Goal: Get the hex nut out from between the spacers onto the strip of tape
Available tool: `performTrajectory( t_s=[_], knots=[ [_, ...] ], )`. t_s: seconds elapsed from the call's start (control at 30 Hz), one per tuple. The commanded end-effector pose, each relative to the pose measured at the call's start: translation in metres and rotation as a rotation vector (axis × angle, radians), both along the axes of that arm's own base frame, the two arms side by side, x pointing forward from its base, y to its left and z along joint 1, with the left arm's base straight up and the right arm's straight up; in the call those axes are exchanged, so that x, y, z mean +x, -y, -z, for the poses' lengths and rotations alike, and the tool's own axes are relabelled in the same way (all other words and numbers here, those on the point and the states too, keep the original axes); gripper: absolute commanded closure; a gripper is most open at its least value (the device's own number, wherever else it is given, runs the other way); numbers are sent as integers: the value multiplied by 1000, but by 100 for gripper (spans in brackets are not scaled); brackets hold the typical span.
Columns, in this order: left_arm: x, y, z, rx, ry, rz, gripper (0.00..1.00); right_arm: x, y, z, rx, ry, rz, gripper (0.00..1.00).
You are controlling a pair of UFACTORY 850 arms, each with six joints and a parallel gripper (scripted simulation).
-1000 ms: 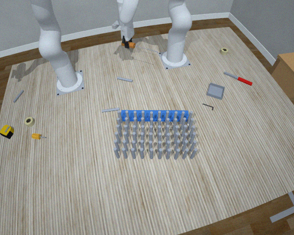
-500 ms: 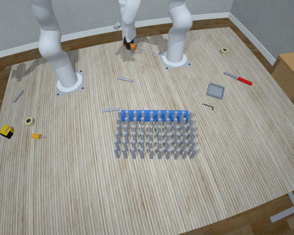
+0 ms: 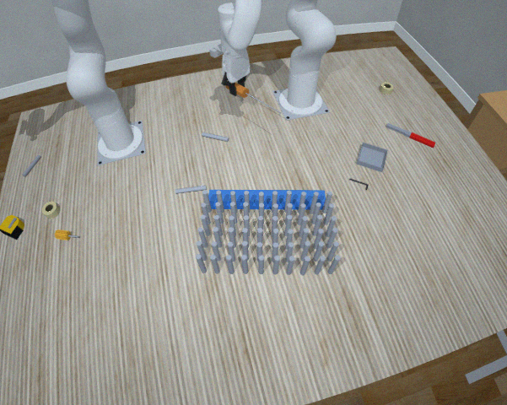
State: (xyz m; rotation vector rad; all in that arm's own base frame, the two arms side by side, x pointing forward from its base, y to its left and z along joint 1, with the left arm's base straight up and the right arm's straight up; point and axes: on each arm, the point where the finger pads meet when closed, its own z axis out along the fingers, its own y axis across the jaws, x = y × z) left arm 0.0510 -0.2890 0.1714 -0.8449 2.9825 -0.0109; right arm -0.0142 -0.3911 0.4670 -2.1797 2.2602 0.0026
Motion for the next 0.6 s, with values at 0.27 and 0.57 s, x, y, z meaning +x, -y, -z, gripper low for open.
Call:
performTrajectory(
  t_s=[0.27,0.57],
  knots=[
    [111,-45,-2,3,-43,396,100,0,0,-1,-2,0,0,0],
    [184,-76,-2,9,-43,655,100,0,0,-1,-2,0,0,0]
  ],
)
